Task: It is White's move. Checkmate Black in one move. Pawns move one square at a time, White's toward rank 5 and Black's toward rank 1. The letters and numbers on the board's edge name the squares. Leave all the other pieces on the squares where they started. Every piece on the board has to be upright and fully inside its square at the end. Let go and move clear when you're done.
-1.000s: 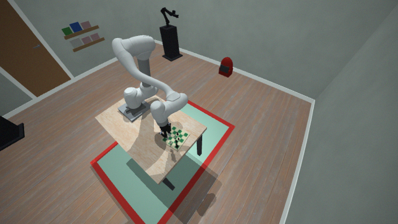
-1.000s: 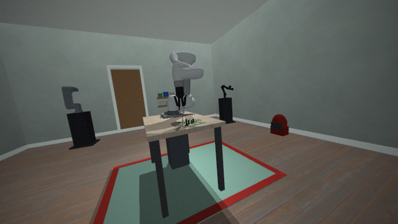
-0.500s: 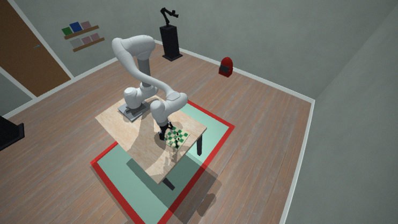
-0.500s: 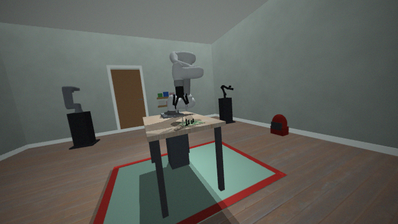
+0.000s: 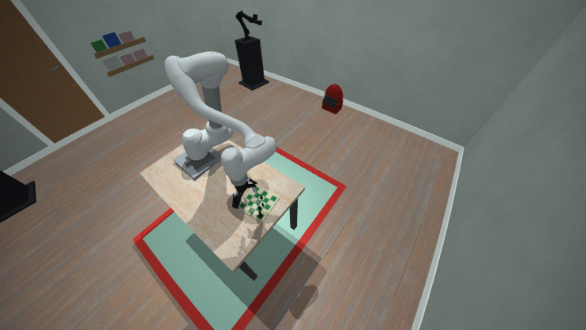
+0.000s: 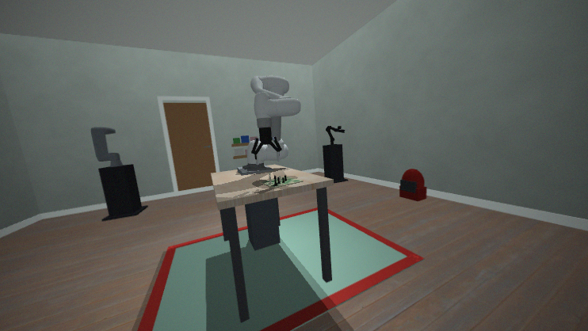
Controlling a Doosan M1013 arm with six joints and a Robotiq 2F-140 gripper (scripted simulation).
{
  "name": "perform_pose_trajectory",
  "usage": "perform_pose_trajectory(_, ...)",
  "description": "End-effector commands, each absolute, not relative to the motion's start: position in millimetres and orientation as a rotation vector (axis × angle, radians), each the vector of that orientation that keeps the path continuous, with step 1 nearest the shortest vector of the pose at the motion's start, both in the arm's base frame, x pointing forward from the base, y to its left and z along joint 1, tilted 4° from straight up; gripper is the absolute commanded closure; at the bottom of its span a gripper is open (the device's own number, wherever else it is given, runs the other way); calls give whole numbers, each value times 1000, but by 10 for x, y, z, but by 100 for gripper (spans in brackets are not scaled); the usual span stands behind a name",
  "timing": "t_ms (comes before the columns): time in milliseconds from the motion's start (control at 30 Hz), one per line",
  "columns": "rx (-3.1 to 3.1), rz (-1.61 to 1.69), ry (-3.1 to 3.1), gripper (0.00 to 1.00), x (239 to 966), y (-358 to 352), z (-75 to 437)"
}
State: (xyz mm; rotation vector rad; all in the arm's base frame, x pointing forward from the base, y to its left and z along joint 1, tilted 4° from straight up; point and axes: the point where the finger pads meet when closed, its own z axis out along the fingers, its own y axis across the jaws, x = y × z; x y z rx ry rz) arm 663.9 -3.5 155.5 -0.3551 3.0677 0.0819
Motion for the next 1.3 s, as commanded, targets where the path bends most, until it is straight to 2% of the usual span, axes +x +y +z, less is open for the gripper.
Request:
perform_pose_trajectory(0, -355, 82, 3068, 0, 6639, -36, 1570)
perform_pose_trajectory(700, -355, 82, 3068, 0, 6618, -62, 2015)
perform_pose_trajectory(1267, -355, 82, 3068, 0, 6617, -64, 2043)
